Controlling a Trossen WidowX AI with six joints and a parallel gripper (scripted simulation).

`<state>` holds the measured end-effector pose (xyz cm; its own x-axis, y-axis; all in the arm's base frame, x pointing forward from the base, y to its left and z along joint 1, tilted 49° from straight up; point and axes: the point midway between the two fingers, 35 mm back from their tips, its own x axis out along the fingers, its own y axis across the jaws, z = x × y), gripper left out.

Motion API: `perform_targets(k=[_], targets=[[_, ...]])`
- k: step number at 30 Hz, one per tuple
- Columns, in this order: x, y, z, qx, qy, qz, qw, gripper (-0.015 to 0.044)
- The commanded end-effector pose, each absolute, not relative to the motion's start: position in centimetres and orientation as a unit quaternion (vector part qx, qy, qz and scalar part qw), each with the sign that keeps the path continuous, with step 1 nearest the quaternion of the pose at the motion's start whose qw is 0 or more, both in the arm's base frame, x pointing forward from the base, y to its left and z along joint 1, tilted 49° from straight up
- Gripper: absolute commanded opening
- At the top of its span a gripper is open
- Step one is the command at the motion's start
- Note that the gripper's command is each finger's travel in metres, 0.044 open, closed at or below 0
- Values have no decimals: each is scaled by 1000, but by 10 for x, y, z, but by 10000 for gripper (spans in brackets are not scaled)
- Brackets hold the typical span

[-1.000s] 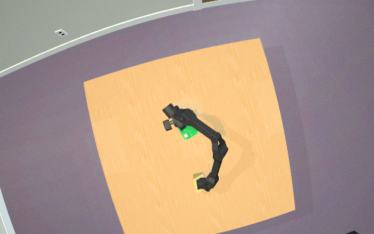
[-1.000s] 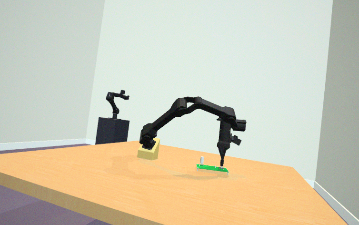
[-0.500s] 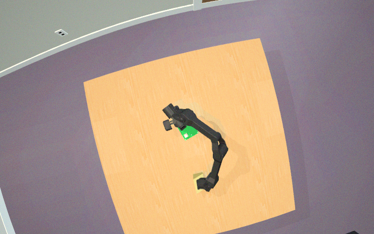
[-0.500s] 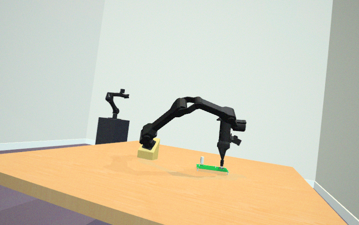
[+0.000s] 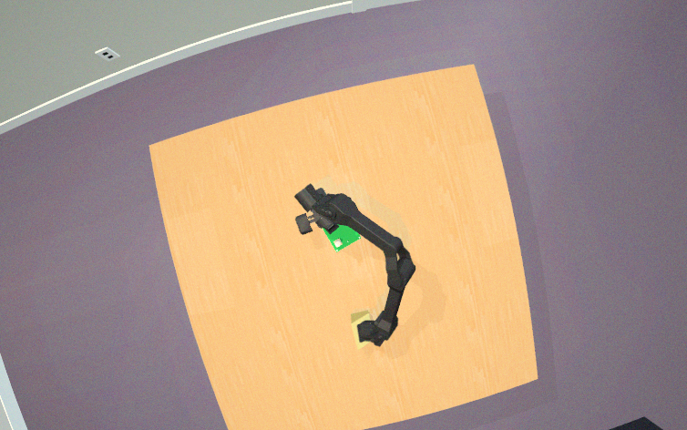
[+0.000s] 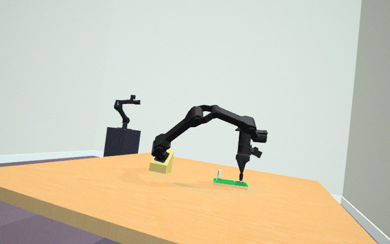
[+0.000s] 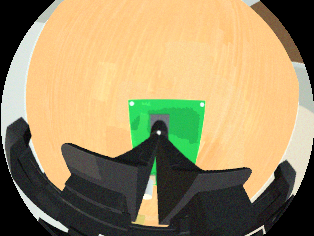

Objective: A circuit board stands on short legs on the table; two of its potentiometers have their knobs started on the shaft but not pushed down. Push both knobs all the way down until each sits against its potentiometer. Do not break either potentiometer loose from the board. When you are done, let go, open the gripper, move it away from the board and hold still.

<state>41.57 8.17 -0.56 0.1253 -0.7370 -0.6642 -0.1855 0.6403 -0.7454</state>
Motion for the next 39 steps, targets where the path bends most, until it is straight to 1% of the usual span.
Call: perform_targets(k=[1,26,35,39], targets=[[420,68,-13,-361,631,-221,650,0],[416,95,10,-361,632,-220,650,0],[414,90,8,-363,633,-220,647,236],[384,96,16,-362,634,-218,648,341]])
